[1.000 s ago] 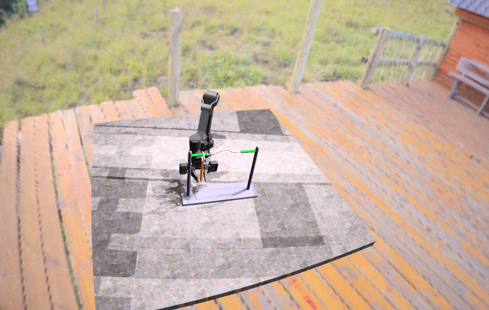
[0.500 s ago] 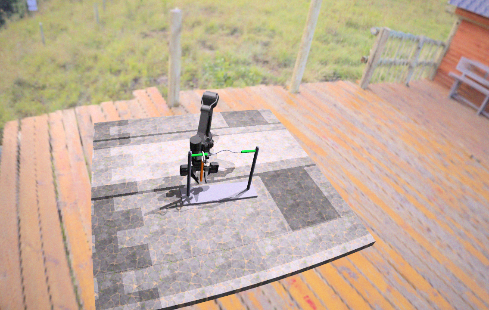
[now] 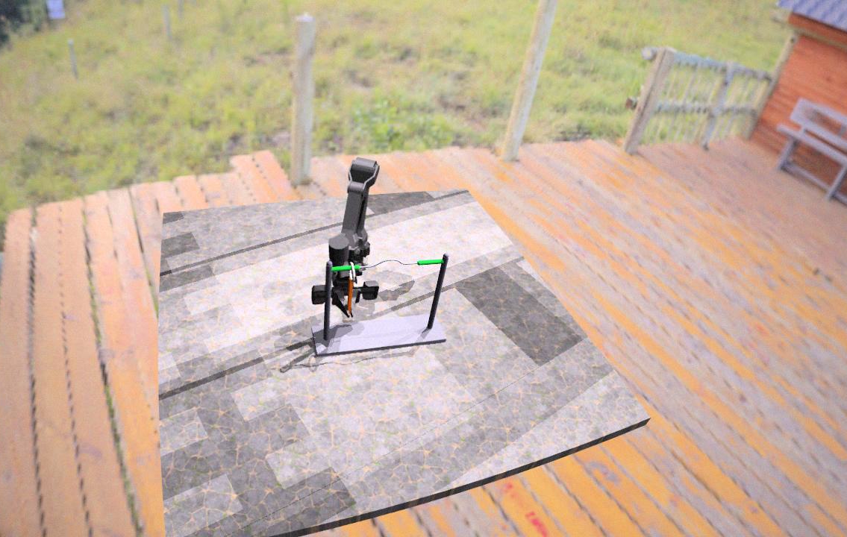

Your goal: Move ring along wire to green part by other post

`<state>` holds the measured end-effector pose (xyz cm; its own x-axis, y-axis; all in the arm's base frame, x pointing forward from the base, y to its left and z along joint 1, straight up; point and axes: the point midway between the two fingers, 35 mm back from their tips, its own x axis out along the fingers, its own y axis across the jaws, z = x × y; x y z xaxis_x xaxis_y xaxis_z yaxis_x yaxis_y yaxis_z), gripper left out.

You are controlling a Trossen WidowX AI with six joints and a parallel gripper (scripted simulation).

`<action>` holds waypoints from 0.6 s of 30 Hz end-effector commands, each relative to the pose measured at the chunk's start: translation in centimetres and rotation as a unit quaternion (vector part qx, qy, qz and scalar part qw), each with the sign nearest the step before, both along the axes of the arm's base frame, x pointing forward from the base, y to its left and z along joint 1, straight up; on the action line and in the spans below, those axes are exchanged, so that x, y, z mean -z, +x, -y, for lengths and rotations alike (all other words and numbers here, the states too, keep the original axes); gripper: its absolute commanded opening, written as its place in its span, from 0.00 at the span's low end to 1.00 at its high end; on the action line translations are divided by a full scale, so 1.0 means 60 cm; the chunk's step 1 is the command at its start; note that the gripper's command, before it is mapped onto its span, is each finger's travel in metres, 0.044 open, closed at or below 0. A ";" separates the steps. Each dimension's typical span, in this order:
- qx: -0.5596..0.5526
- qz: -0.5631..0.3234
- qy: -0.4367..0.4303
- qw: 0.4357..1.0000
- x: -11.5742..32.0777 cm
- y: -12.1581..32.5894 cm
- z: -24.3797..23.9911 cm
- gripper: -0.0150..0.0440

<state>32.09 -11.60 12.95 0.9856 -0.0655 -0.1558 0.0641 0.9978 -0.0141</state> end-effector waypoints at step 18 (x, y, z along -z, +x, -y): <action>-0.002 0.000 -0.001 1.000 -0.019 0.000 0.001 0.00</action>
<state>32.03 -11.63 13.33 0.9841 -0.0660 -0.1648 0.0654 0.9978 -0.0091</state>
